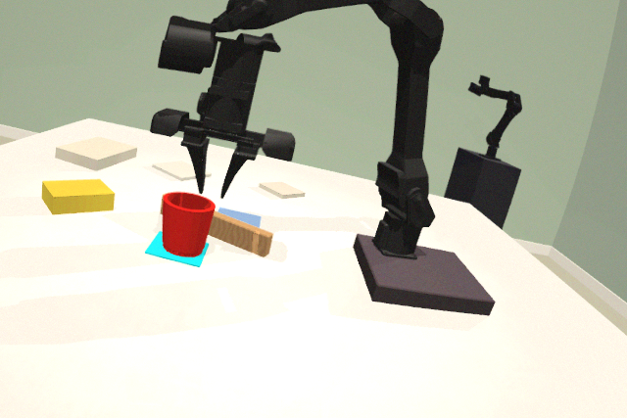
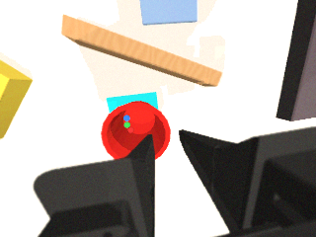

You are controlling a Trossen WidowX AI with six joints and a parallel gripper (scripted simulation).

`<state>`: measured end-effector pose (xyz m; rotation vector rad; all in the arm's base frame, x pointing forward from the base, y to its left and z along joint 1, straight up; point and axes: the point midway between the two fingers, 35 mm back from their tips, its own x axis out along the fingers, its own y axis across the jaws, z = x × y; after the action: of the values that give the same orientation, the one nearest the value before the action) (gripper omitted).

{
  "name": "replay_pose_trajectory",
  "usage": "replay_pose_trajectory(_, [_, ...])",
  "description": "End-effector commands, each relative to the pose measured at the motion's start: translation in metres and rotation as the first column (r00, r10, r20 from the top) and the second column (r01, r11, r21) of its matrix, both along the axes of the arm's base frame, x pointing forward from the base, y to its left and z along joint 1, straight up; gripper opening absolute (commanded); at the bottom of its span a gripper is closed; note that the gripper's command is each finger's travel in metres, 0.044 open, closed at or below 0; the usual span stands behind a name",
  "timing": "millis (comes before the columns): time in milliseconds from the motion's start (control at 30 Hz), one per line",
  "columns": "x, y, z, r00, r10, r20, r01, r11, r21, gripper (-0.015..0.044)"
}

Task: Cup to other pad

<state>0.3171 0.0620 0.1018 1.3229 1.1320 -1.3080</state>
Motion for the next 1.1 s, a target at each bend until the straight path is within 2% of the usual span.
replay_pose_trajectory(0, [0.0, 0.0, 0.006, 1.0, -0.003, 0.012, 0.003, 1.0, 0.003, 0.0128])
replay_pose_trajectory(33, [-0.001, 0.0, 0.006, 1.0, -0.003, 0.011, 0.003, 1.0, 0.003, 0.0128])
replay_pose_trajectory(433, [0.0, 0.0, 0.007, 1.0, 0.0, 0.003, 0.0, 1.0, 0.001, 0.044])
replay_pose_trajectory(1067, [-0.001, -0.001, 0.066, 1.0, -0.003, 0.011, 0.003, 1.0, 0.003, 0.044])
